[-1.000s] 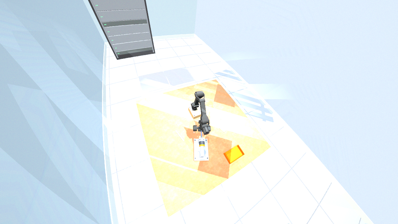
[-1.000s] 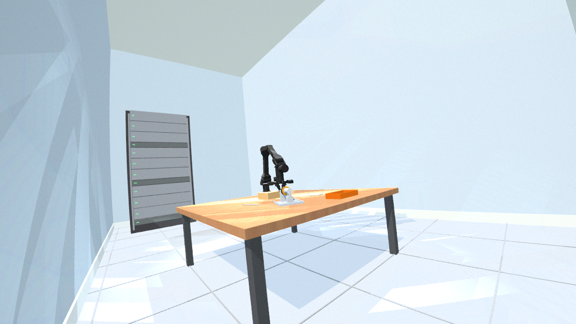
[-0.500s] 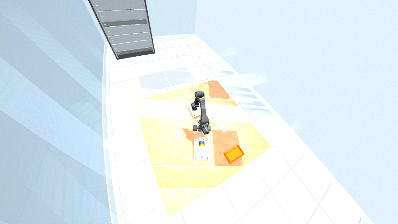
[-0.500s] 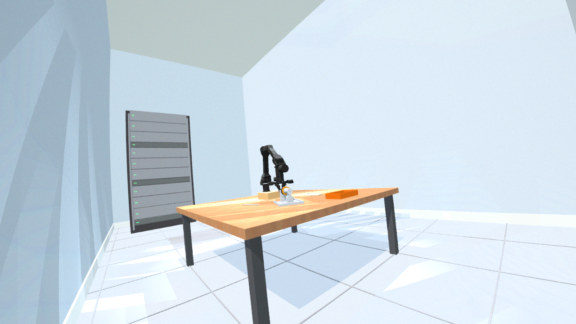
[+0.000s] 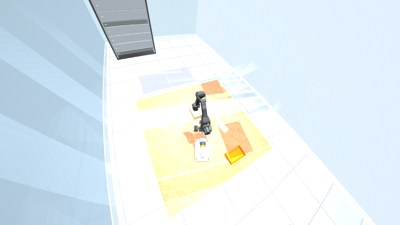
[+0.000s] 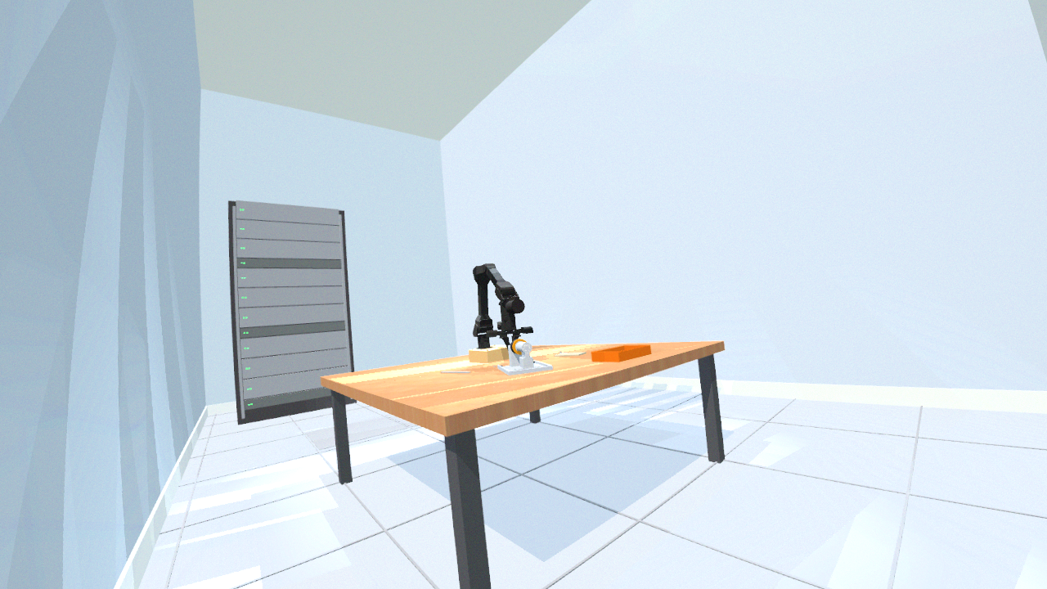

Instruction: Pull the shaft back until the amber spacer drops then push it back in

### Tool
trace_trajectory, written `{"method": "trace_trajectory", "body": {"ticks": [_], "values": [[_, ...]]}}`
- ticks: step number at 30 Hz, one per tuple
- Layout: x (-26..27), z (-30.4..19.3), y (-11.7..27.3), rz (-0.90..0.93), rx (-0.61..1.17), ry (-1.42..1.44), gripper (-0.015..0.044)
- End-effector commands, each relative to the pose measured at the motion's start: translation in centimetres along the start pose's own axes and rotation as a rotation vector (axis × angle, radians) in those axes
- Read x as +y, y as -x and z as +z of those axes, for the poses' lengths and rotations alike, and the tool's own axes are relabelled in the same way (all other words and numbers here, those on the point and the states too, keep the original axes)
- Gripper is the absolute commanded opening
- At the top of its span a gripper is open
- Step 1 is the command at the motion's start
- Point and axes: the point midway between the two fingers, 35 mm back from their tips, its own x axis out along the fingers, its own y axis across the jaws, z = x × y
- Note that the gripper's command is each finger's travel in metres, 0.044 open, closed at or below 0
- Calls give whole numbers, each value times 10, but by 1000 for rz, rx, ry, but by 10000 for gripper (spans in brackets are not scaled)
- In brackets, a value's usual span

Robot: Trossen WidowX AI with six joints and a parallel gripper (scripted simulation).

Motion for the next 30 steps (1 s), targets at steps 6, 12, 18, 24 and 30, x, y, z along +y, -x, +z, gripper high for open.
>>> {"method": "trace_trajectory", "body": {"ticks": [6,12,18,24,30], "values": [[0,2,1,-2,-2,-3,0],[0,3,1,-2,-2,-3,0],[0,4,1,-2,-2,-3,0],[0,4,1,-2,-2,-3,0],[0,5,1,-2,-2,-3,0]]}}
